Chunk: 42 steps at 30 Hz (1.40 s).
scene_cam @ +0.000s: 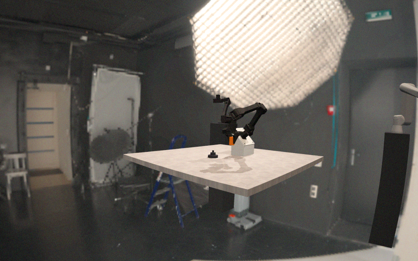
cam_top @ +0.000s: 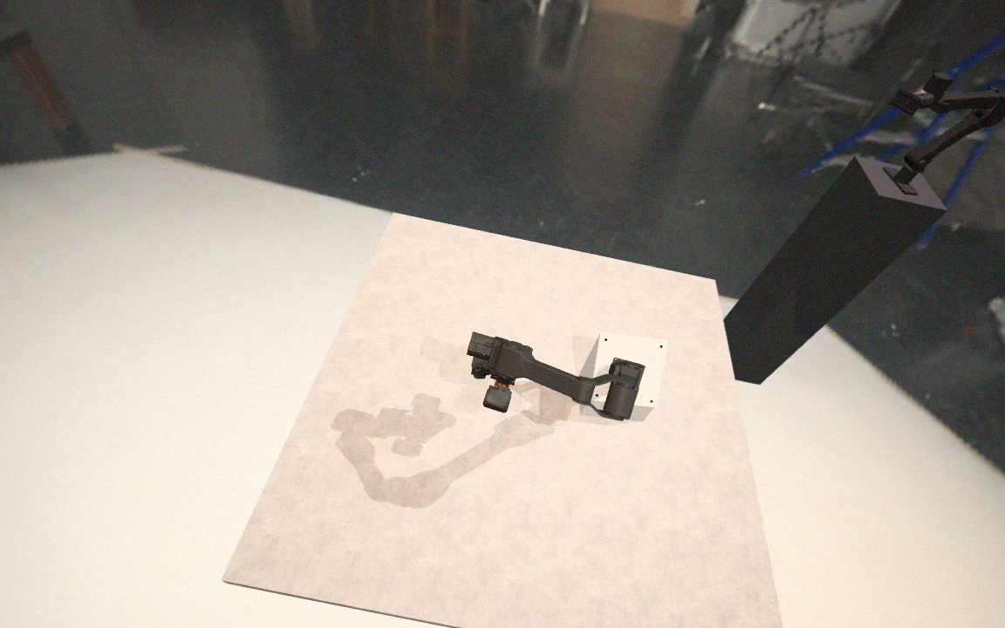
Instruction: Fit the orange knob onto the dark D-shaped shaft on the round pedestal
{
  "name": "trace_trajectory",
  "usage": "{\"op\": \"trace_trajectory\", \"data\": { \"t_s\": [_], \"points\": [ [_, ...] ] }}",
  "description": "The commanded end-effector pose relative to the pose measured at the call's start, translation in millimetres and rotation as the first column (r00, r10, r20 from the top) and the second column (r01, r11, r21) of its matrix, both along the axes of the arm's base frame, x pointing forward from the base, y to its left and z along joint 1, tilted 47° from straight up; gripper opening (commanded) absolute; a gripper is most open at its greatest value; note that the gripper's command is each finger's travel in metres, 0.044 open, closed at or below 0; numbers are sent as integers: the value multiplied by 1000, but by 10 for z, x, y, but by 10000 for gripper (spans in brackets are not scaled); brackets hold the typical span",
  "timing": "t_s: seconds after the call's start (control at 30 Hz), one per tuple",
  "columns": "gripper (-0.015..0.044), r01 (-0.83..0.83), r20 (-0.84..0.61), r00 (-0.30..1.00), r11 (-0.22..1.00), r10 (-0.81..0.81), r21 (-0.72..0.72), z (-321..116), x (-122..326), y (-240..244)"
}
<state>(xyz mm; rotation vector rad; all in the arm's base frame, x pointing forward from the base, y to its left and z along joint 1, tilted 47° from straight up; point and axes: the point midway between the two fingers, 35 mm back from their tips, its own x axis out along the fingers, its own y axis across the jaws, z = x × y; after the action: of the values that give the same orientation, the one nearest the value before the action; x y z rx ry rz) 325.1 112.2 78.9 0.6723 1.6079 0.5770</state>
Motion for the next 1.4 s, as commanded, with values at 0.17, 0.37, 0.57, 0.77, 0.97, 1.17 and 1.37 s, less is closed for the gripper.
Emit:
{"op": "trace_trajectory", "data": {
  "t_s": [0.17, 0.37, 0.57, 0.77, 0.97, 1.17, 1.37],
  "points": [
    [0, 4, -3, 1000, 1000, -4, -9, -244, 52, -177],
    [0, 3, -1, 1000, 1000, -3, -12, -406, 75, -290],
    [0, 2, 1, 1000, 1000, -2, -14, -568, 87, -402],
    [0, 2, 2, 1000, 1000, -2, -15, -727, 86, -515],
    [0, 6, 2, 1000, 1000, -6, -15, -883, 73, -630],
    [0, 2, 3, 1000, 1000, -2, -18, -1034, 47, -731],
    [0, -4, 4, 1000, 1000, 5, -23, -1182, 11, -825]
  ]
}}
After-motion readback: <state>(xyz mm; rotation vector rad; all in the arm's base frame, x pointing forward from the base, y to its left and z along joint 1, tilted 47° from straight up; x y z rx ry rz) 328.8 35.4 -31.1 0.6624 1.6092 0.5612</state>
